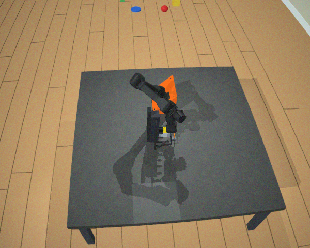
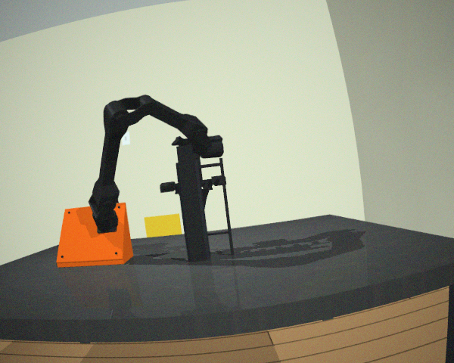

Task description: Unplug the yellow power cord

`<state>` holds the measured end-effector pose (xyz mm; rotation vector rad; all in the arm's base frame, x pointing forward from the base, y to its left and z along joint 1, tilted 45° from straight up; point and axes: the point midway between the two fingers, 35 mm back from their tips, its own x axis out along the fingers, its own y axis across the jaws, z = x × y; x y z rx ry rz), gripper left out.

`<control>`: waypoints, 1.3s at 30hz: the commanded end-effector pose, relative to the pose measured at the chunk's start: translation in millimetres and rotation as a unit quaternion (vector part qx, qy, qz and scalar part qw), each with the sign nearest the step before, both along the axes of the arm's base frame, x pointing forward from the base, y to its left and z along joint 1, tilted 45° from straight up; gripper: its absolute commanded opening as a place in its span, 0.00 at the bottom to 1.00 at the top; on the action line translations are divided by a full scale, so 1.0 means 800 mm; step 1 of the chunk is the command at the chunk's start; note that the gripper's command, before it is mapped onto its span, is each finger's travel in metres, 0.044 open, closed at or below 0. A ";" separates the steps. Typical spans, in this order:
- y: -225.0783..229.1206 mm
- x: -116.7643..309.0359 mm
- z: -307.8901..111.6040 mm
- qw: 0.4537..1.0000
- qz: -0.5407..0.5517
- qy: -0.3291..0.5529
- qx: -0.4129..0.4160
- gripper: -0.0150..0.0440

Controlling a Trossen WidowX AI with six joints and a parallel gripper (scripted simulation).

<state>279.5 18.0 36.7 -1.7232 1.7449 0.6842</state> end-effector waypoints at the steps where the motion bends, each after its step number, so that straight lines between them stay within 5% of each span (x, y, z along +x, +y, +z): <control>1: -0.007 -0.002 0.004 1.000 0.000 0.003 -0.003 0.53; 18: -0.017 -0.002 -0.007 1.000 0.000 0.003 -0.003 0.53; 22: -0.014 -0.001 -0.005 1.000 -0.001 0.001 -0.001 0.35; 39: -0.005 0.001 -0.014 1.000 0.000 0.001 0.000 0.25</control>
